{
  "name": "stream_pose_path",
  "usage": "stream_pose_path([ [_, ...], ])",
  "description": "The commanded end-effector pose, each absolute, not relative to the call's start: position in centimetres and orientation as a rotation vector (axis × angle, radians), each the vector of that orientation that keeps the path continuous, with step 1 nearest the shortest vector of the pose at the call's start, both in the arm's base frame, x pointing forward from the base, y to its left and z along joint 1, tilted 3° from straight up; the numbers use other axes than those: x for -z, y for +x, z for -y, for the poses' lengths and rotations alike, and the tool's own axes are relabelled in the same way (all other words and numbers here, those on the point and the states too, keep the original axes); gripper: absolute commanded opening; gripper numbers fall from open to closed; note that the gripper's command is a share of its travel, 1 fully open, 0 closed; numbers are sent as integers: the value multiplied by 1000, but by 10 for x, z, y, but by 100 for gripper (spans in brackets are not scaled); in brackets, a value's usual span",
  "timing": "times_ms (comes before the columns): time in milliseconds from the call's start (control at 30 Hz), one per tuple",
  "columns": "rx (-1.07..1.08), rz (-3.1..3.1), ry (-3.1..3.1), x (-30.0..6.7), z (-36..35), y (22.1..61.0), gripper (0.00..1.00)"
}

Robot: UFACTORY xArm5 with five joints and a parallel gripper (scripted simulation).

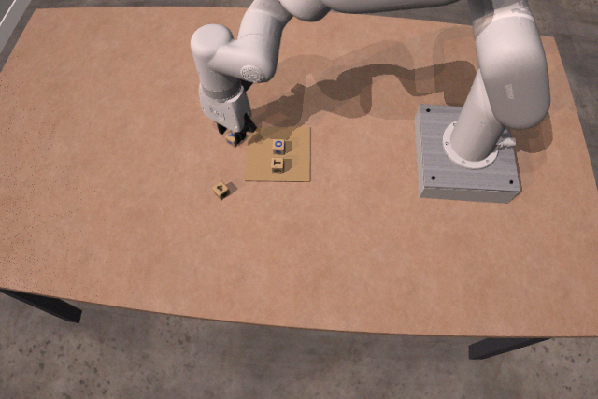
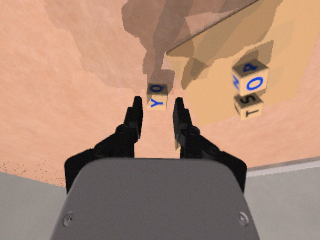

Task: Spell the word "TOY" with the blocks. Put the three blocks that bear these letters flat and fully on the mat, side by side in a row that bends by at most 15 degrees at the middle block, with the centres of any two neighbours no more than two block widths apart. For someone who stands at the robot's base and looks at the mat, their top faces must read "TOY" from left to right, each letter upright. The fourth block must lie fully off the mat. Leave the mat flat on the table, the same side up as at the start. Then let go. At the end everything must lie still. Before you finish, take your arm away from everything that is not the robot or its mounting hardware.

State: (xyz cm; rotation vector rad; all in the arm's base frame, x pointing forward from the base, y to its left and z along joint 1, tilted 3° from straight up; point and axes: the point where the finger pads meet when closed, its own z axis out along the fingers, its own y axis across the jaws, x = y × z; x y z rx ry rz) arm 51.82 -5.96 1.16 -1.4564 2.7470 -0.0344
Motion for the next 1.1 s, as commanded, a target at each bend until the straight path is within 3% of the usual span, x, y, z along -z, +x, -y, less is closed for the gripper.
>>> stream_pose_path([
  [0, 38, -2744, -1455, -13, 60, 520, 42],
  [1067, 38, -2744, -1455, 16, 59, 521, 42],
])
